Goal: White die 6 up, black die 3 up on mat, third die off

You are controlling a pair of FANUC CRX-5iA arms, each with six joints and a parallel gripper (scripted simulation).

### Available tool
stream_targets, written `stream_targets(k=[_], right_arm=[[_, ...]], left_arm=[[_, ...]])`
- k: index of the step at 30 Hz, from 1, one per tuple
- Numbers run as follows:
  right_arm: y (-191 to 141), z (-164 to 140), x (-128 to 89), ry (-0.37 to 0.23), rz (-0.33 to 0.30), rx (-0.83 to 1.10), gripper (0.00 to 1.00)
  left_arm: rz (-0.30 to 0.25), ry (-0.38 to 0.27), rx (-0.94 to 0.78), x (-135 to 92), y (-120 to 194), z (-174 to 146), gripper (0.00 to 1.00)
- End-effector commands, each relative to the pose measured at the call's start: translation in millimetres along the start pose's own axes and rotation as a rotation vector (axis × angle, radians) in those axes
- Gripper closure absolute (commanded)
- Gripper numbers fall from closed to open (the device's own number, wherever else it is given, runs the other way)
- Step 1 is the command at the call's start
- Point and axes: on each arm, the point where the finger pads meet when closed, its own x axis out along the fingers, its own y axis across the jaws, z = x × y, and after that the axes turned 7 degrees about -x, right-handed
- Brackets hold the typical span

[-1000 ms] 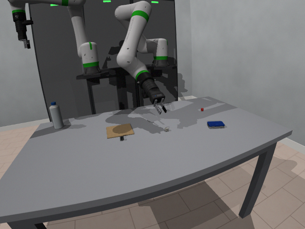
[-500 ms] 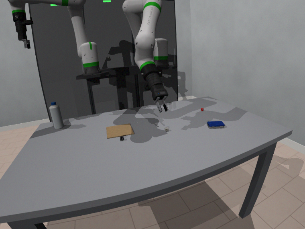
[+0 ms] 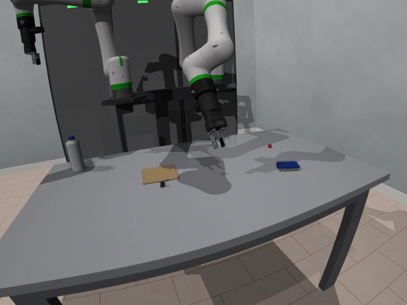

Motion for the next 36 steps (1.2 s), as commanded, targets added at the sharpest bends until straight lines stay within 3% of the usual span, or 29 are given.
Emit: stream_targets(k=[1,7,9,12,18,26,27,36], right_arm=[[-0.2,0.2,-0.9,-0.002,0.0,0.0,0.0],[-0.2,0.2,-0.9,-0.002,0.0,0.0,0.0],[-0.2,0.2,-0.9,-0.002,0.0,0.0,0.0],[-0.2,0.2,-0.9,-0.002,0.0,0.0,0.0],[-0.2,0.2,-0.9,-0.002,0.0,0.0,0.0],[-0.2,0.2,-0.9,-0.002,0.0,0.0,0.0],[-0.2,0.2,-0.9,-0.002,0.0,0.0,0.0],[-0.2,0.2,-0.9,-0.002,0.0,0.0,0.0]], left_arm=[[0.029,0.156,0.016,0.3,3.3,2.2,0.36],[0.052,0.293,0.014,1.2,3.5,13.1,0.36],[0.052,0.293,0.014,1.2,3.5,13.1,0.36],[0.066,0.408,0.013,1.1,2.2,20.6,0.36],[0.083,0.546,0.012,0.8,0.5,29.3,0.36],[0.084,0.576,0.013,-0.1,0.2,30.8,0.36],[0.084,0.576,0.013,-0.1,0.2,30.8,0.0],[0.085,0.576,0.013,-0.1,0.2,30.8,0.0]])
